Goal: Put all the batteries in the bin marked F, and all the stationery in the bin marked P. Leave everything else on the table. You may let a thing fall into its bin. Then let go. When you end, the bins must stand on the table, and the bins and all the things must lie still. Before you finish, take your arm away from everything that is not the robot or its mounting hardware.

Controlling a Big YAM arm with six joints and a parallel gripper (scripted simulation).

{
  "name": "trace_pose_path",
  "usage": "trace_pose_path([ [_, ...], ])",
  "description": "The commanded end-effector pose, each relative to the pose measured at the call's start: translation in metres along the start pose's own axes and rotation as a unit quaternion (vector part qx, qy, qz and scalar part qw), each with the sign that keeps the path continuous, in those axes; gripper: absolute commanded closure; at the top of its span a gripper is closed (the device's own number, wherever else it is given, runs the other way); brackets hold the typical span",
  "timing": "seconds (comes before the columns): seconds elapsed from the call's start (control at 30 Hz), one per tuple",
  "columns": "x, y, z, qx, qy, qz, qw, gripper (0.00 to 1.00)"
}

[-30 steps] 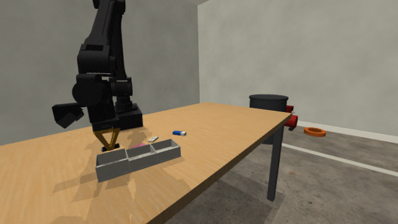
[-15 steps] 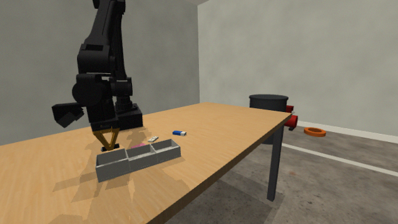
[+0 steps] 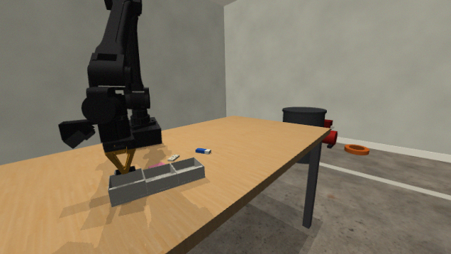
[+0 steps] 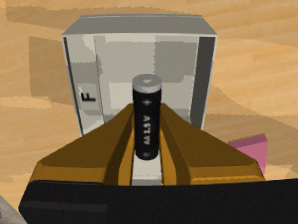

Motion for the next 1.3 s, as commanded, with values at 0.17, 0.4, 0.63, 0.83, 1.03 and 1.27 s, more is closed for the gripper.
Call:
trace_pose_path([
  [0.17,0.0,-0.017,0.001,0.001,-0.006,-0.002,1.0,0.92],
  [0.4,0.002,-0.032,0.001,0.001,-0.004,-0.001,1.0,0.92],
  [0.63,0.002,-0.046,0.002,0.0,-0.003,-0.001,1.0,0.92],
  [0.83,-0.005,-0.034,0.011,-0.013,-0.002,-0.006,1.0,0.92],
  [1.03,0.0,-0.033,0.008,-0.015,-0.004,-0.007,1.0,0.92],
  [1.27,-0.004,-0.034,0.01,-0.013,-0.002,-0.006,1.0,0.73],
])
Point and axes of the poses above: the point where the finger pads meet when closed, its own y axis back along the fingers, its own z axis across the jaws, x = y × z, the point moved 2 cm from there along y, back along the fingers, and after that the axes turned 8 degrees about y, right-handed, at the moved point
